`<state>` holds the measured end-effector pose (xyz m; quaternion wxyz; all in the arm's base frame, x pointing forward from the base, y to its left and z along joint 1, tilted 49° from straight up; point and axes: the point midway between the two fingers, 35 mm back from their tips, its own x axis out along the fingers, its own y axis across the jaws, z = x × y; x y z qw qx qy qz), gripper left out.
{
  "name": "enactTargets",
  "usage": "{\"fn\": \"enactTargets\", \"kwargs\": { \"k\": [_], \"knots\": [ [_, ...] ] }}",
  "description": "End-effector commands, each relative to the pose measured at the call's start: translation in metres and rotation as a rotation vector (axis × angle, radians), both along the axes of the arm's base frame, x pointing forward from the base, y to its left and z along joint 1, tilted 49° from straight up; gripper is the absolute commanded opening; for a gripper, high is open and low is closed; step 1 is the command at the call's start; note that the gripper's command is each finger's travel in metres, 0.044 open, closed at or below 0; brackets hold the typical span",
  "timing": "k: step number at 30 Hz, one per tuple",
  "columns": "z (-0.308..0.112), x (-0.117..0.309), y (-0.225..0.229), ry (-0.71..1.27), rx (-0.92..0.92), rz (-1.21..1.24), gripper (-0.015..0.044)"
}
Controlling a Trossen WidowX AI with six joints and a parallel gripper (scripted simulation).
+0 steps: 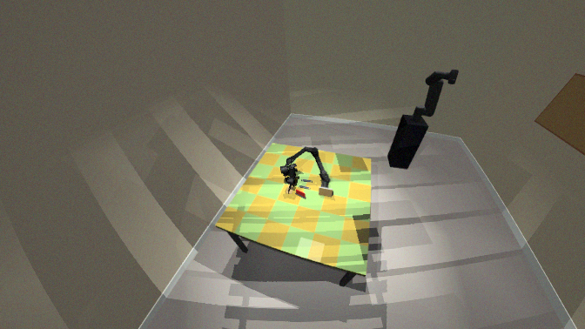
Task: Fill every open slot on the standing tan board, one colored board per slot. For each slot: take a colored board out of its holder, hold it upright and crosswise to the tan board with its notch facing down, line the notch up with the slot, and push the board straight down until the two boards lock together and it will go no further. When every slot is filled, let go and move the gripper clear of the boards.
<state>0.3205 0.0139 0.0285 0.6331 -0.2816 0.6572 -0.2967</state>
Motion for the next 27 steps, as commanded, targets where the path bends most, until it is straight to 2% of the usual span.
{"fn": "enactTargets", "kwargs": {
  "k": [1, 27],
  "knots": [
    [-0.002, 0.0, -0.003, 0.0, -0.004, 0.005, 0.0],
    [-0.014, -0.001, -0.018, 0.0, -0.005, 0.005, 0.0]
  ]
}}
